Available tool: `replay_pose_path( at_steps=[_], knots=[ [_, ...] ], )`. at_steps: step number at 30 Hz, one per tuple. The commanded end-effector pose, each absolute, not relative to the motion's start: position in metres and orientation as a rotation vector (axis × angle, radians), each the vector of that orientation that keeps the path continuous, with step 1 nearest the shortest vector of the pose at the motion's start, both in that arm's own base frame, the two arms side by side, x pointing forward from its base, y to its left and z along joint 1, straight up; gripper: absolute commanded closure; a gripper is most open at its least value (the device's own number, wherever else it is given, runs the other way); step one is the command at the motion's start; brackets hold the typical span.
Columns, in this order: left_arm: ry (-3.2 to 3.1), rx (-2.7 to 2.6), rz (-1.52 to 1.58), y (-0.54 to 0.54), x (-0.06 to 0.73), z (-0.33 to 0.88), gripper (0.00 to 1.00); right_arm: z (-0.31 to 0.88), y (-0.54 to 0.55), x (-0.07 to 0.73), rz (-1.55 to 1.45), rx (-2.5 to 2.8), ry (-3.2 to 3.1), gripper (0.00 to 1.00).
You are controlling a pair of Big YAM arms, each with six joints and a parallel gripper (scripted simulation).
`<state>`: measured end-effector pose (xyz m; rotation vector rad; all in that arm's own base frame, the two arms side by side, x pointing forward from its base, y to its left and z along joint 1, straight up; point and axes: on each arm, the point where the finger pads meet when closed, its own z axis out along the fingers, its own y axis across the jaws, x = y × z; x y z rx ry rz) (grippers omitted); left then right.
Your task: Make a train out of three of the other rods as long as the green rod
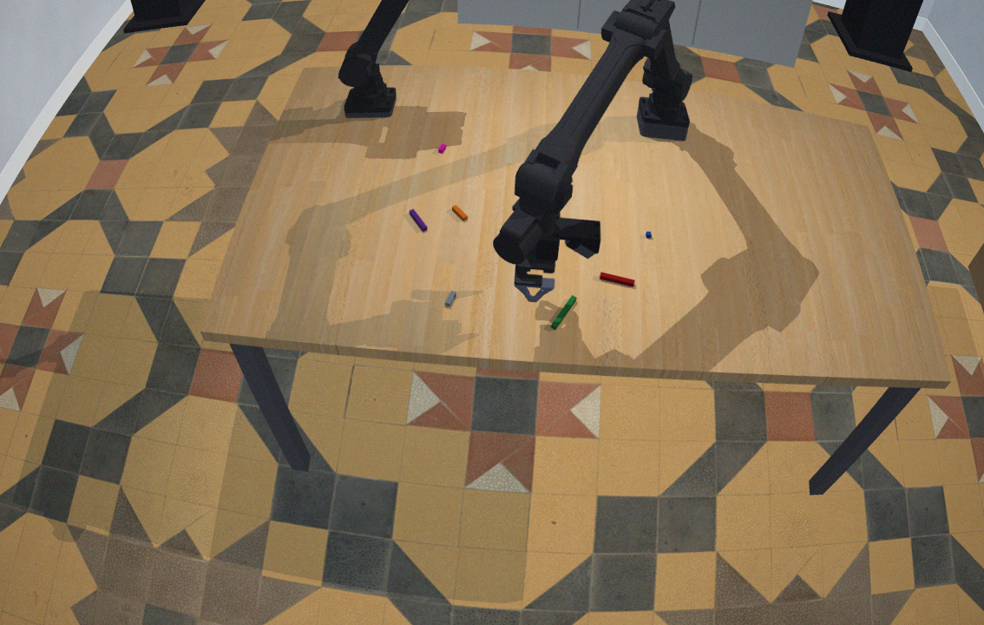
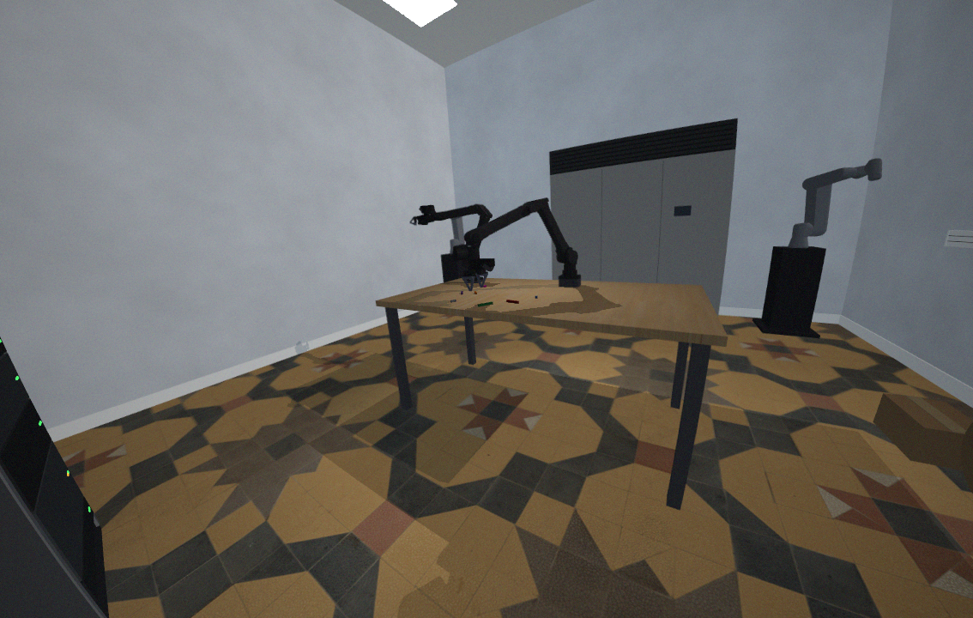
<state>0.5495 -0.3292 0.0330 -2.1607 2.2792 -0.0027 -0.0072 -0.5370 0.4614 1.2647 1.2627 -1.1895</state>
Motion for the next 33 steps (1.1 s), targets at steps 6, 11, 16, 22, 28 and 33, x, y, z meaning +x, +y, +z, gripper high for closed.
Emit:
replay_pose_path(
  at_steps=[6, 11, 16, 22, 28, 33],
  knots=[
    [2.265, -2.172, -0.024, -0.332, 0.554, 0.036, 0.00, 0.501, -0.545, -0.013, -1.226, 1.226, 1.198, 0.00],
    [2.266, -2.173, -0.018, -0.329, 0.551, 0.036, 0.00, 0.501, -0.545, -0.013, -1.226, 1.226, 1.198, 0.00],
    [2.266, -2.155, -0.066, -0.286, 0.540, 0.053, 0.00, 0.501, -0.545, -0.013, -1.226, 1.226, 1.198, 0.00],
    [2.265, -2.154, -0.059, -0.214, 0.492, 0.047, 0.00, 0.501, -0.545, -0.013, -1.226, 1.226, 1.198, 0.00],
    [2.303, -2.141, 0.002, -0.213, 0.475, 0.024, 0.00, 0.501, -0.545, -0.013, -1.226, 1.226, 1.198, 0.00],
    [2.305, -2.143, 0.020, -0.212, 0.472, 0.024, 0.00, 0.501, -0.545, -0.013, -1.226, 1.226, 1.198, 0.00]
  ],
)
